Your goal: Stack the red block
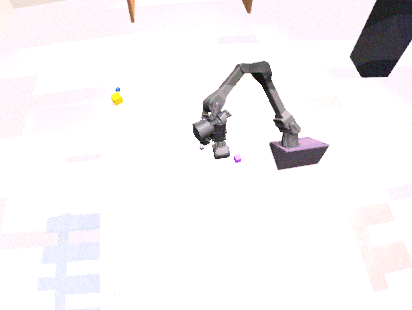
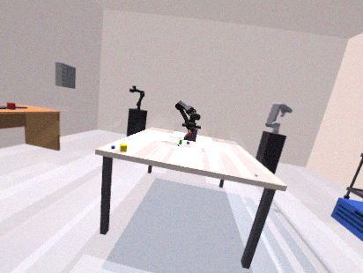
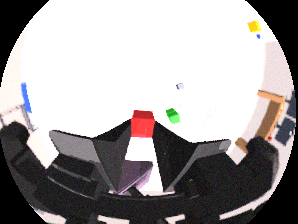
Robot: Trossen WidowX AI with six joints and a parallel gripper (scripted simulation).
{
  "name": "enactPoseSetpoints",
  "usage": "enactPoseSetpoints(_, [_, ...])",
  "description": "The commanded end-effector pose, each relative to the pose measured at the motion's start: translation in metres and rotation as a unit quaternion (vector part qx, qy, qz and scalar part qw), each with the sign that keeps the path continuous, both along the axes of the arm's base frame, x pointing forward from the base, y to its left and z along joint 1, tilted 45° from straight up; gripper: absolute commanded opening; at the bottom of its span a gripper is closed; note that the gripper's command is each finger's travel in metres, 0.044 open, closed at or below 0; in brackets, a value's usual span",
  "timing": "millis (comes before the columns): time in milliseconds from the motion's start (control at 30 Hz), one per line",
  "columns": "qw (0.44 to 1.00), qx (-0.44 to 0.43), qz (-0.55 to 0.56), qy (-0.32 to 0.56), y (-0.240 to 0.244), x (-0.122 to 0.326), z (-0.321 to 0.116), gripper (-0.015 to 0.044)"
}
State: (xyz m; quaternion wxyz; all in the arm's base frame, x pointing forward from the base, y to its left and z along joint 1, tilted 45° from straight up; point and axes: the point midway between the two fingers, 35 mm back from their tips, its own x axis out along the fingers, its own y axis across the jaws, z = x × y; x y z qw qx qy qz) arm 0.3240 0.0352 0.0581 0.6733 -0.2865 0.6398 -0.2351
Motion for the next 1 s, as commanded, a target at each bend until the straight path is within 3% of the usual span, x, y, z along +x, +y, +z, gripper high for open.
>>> enactPoseSetpoints(0, [1.000,-0.003,0.004,0.000,-0.017,-0.006,0.017,0.0000])
enactPoseSetpoints(467, [1.000,-0.010,0.002,0.001,-0.065,-0.029,0.058,0.0000])
enactPoseSetpoints(967, [1.000,-0.011,0.002,0.000,-0.092,-0.026,0.028,0.0000])
